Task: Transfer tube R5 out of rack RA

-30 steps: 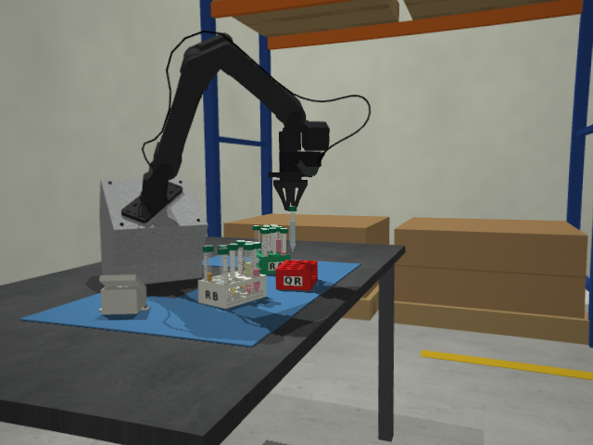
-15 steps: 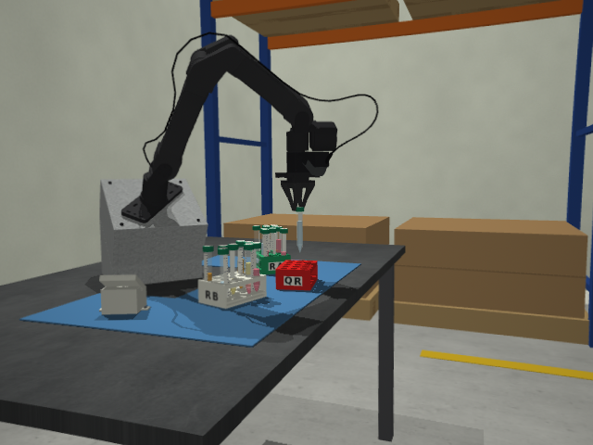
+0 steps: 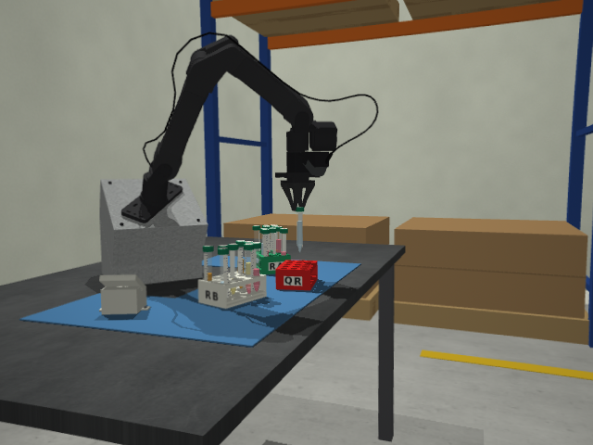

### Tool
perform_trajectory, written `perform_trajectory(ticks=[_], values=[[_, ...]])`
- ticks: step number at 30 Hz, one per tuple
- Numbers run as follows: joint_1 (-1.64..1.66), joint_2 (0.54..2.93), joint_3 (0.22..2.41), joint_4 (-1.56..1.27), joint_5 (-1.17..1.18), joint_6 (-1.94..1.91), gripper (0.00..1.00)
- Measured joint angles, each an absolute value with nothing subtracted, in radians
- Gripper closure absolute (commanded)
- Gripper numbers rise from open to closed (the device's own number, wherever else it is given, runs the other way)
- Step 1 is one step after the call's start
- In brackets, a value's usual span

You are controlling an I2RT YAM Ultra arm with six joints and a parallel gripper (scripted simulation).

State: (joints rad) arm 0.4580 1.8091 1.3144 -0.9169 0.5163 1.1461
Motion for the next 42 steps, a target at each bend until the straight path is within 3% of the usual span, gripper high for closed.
perform_trajectory(ticks=[42], values=[[0.458,1.842,1.334,-0.92,0.516,1.149,1.0]])
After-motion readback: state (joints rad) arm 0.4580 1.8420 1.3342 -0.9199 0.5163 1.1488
